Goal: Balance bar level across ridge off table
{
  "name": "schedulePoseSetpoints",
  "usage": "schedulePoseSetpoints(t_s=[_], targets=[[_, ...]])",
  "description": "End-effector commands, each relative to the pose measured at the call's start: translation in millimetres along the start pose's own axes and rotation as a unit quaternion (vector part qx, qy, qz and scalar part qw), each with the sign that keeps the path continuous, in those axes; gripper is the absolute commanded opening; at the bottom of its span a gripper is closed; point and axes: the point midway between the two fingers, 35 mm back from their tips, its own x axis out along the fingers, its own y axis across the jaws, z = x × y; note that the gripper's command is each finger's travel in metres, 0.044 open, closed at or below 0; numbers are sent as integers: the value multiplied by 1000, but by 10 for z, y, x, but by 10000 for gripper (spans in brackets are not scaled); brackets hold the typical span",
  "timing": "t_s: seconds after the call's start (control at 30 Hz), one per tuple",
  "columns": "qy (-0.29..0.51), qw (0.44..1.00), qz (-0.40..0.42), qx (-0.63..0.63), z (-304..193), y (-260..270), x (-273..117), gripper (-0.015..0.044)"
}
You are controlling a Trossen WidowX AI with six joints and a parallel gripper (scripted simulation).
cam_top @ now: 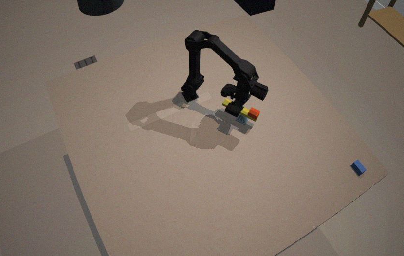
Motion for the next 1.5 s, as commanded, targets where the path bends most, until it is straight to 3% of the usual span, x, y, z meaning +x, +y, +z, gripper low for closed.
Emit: schedulePoseSetpoints(t_s=[0.0,0.63,0.87,1.47], targets=[[0,1000,0,0,0,0,0,0],[0,1000,0,0,0,0,0,0],[0,1000,0,0,0,0,0,167],[0,1000,0,0,0,0,0,168]])
